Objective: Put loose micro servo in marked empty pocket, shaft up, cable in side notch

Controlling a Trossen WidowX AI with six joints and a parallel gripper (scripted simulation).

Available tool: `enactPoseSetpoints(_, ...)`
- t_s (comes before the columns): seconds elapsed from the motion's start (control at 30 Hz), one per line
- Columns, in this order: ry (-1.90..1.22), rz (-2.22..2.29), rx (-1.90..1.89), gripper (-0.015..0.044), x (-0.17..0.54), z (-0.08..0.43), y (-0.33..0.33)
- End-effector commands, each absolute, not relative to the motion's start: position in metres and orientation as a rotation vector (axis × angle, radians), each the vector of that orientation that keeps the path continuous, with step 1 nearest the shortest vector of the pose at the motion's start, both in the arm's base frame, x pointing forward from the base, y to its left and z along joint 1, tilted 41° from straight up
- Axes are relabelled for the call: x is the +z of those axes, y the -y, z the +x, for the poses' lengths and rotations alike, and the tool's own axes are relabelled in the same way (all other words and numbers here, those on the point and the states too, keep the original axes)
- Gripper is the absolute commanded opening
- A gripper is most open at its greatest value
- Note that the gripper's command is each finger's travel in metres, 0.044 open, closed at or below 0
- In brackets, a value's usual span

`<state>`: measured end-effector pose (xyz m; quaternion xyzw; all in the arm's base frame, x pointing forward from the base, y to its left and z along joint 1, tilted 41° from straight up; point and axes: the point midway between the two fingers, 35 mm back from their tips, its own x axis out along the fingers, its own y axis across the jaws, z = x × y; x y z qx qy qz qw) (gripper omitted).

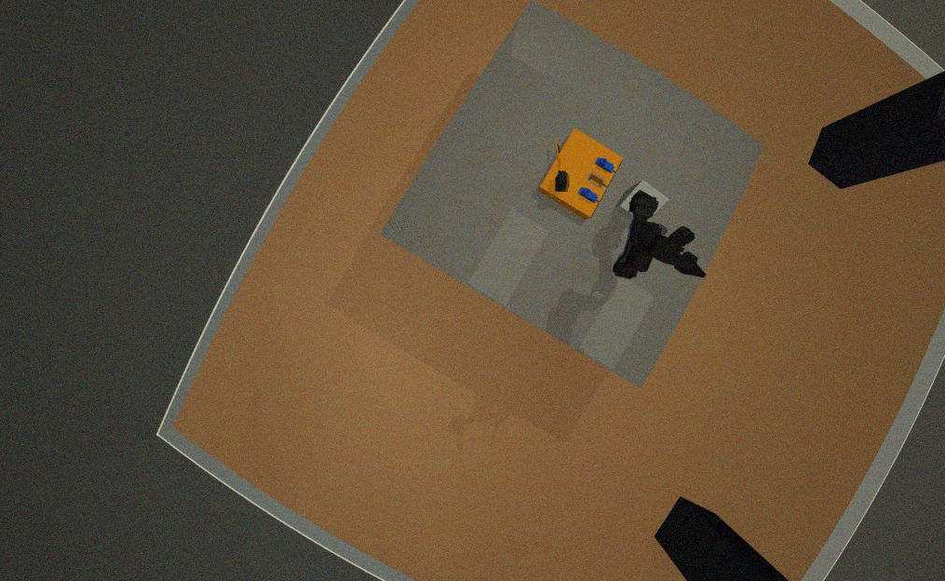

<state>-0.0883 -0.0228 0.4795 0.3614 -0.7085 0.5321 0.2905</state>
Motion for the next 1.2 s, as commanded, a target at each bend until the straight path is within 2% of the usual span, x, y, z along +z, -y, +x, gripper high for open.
enactPoseSetpoints(0.0, 1.923, 0.994, 1.290, 0.0440, 0.486, -0.080, 0.037)
enactPoseSetpoints(0.47, 1.968, 1.085, 0.759, 0.0440, 0.495, -0.041, 0.092)
enactPoseSetpoints(1.17, 1.722, 1.040, -0.037, 0.0440, 0.494, 0.032, 0.163)
